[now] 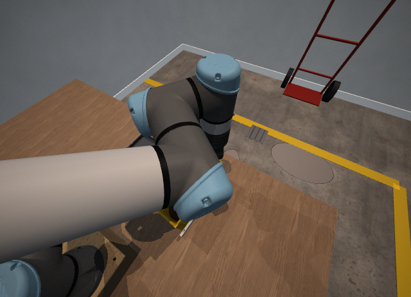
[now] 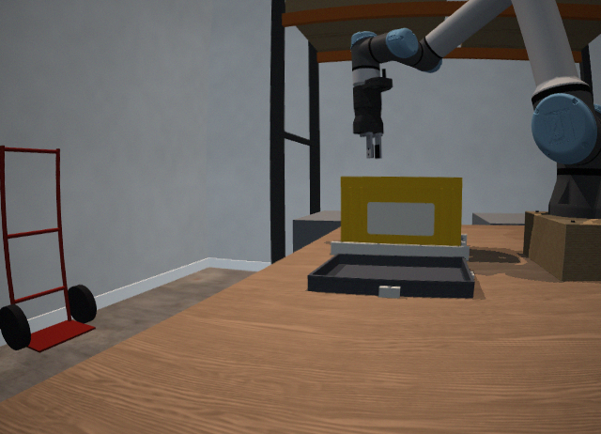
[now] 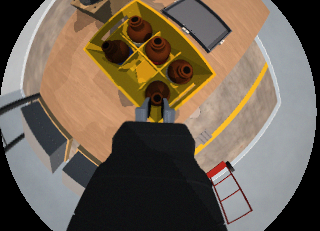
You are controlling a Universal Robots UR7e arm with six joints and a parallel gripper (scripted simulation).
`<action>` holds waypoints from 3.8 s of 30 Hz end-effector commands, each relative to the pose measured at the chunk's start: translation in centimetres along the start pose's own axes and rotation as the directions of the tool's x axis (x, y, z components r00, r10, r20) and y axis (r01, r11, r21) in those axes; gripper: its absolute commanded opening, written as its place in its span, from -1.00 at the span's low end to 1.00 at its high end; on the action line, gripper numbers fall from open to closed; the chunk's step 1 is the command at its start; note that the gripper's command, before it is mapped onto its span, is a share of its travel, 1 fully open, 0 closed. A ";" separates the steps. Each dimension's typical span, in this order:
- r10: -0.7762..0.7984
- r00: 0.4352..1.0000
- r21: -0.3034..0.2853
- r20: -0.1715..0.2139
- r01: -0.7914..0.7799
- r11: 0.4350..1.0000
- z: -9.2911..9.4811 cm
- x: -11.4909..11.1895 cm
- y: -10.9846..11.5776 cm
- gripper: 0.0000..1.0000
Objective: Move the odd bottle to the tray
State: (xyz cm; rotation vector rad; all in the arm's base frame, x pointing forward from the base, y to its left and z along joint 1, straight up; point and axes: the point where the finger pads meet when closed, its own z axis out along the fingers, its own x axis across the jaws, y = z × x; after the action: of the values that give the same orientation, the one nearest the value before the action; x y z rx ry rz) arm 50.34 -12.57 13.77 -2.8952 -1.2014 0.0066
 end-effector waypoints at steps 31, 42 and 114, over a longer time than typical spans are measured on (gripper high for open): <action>0.000 1.000 -0.002 0.000 0.000 1.000 0.0 0.0 0.1 1.00; 0.000 1.000 -0.001 0.000 0.000 1.000 0.3 0.0 0.1 1.00; 0.000 1.000 -0.001 0.000 0.000 1.000 4.2 0.1 0.2 1.00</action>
State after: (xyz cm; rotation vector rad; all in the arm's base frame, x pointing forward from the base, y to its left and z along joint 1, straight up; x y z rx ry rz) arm 50.46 -12.60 9.49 -2.8948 -1.2013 0.0071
